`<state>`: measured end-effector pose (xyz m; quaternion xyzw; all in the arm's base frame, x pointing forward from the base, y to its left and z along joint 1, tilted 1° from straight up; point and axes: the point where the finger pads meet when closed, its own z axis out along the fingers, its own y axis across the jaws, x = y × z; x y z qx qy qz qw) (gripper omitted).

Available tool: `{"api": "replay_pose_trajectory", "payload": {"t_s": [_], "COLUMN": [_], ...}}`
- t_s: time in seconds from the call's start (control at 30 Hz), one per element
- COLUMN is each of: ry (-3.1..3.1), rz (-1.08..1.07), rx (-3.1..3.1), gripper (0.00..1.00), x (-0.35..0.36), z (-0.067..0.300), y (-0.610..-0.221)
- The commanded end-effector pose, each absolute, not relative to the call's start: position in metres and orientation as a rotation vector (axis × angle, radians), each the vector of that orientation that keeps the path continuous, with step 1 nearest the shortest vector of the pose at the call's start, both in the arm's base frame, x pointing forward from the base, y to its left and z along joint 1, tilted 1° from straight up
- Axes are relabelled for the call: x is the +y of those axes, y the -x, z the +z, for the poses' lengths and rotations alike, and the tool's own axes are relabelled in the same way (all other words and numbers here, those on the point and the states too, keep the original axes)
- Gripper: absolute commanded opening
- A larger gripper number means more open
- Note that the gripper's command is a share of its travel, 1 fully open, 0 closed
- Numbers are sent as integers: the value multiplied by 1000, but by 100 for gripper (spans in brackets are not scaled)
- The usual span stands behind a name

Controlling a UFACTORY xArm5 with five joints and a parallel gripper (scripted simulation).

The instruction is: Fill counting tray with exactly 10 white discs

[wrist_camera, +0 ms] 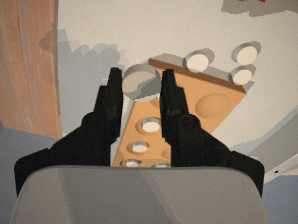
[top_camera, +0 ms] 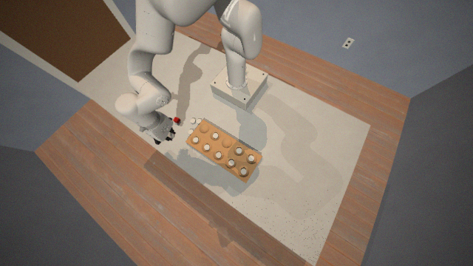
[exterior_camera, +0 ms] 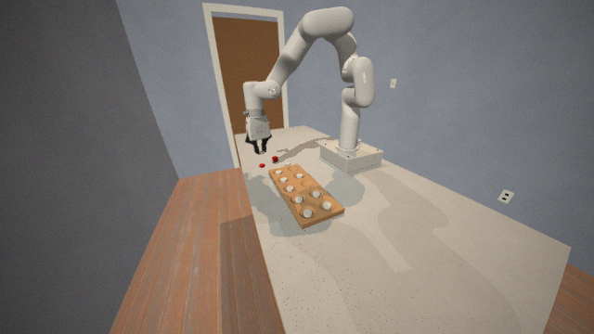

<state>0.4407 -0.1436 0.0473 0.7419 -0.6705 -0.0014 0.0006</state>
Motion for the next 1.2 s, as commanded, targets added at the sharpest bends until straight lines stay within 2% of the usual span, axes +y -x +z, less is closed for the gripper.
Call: {"api": "replay_pose_trajectory", "payload": {"t_s": [0.0,0.07,0.43,0.47,0.87,0.93,1.17], "ry": [-2329,-2329,-2329,-2330,-2331,-2331,-2331], "rz": [-7,-6,-4,-3,0,0,0], "rx": [-2105,-2105,-2105,-2105,-2106,-2107,-2107], "gripper": [0,0,0,0,0,0,0], "x": [-137,-102,-29,-5,81,94,98], "z": [52,56,62,64,67,67,61], "y": [-439,-436,-419,-409,-357,-346,-343]}}
